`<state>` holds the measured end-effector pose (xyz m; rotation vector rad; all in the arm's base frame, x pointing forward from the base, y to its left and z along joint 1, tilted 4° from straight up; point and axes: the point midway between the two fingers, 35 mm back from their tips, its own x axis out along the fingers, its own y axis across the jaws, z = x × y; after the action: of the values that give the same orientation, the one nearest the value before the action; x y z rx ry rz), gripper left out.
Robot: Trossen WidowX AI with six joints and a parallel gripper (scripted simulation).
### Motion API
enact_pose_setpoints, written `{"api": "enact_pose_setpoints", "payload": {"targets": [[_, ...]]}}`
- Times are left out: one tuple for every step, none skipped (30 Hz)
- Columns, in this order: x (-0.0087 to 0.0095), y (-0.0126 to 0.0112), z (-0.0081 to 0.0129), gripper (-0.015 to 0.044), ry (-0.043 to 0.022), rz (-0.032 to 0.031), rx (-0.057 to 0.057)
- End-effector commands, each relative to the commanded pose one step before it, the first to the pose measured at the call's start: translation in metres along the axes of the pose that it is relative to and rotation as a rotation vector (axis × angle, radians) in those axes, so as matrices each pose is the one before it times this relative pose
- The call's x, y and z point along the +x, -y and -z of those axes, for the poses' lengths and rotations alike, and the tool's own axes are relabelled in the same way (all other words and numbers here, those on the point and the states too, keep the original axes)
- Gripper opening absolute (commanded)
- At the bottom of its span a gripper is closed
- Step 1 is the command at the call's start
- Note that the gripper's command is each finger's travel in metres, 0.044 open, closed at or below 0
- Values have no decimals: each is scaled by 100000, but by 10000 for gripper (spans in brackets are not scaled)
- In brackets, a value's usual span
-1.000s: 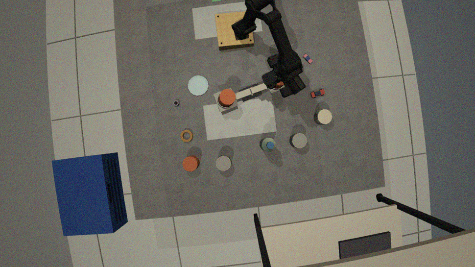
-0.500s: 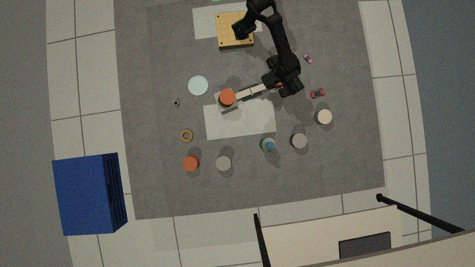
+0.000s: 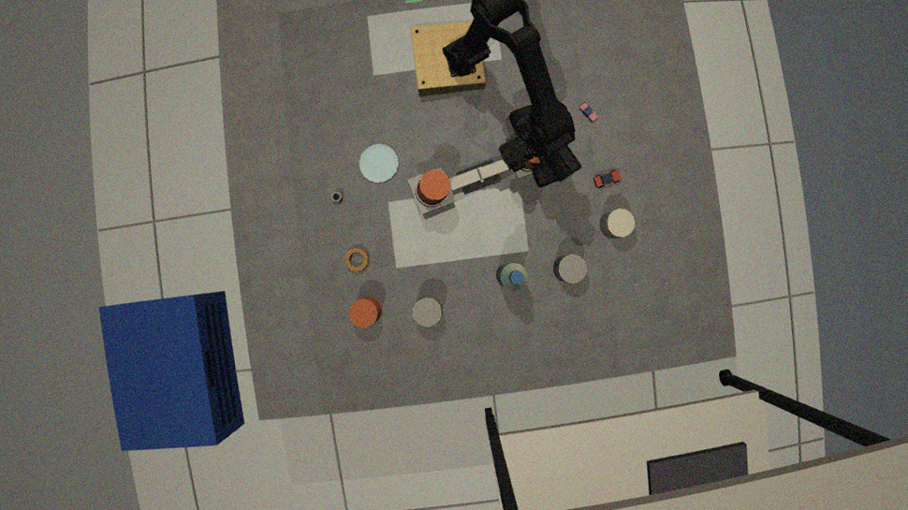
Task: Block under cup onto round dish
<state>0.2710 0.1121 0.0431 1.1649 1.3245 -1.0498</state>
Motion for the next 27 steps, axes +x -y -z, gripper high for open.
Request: {"api": "enact_pose_setpoints", "payload": {"targets": [[-247, -96, -26, 144, 288, -128, 503], [-115, -30, 6, 118, 0, -3, 0], [-120, -30, 6, 91, 0, -3, 0], [-120, -30, 6, 65, 0, -3, 0], [-120, -29, 6, 39, 0, -3, 0], [-122, -29, 6, 13, 0, -3, 0], [-122, -28, 5, 0, 0, -3, 0], [-122, -28, 5, 0, 0, -3, 0], [-123, -27, 5, 0, 0, -3, 0], [-123, -27, 5, 0, 0, -3, 0], [-123, -26, 5, 0, 0, -3, 0], [-123, -25, 5, 0, 0, -3, 0], [-122, -24, 5, 0, 0, -3, 0], [-122, -24, 4, 0, 0, -3, 0], [-123, -23, 4, 0, 0, -3, 0], [-123, -23, 4, 0, 0, -3, 0], [-123, -22, 4, 0, 0, -2, 0], [-123, -21, 4, 0, 0, -2, 0], [-123, -21, 4, 0, 0, -2, 0], [-124, -20, 4, 0, 0, -2, 0], [-124, -20, 4, 0, 0, -2, 0], [-124, -19, 3, 0, 0, -2, 0], [-124, -18, 3, 0, 0, -2, 0], [-124, -18, 3, 0, 0, -2, 0], [-124, -17, 3, 0, 1, -2, 0], [-125, -17, 3, 0, 1, -2, 0], [-125, -16, 3, 0, 1, -2, 0]]}}
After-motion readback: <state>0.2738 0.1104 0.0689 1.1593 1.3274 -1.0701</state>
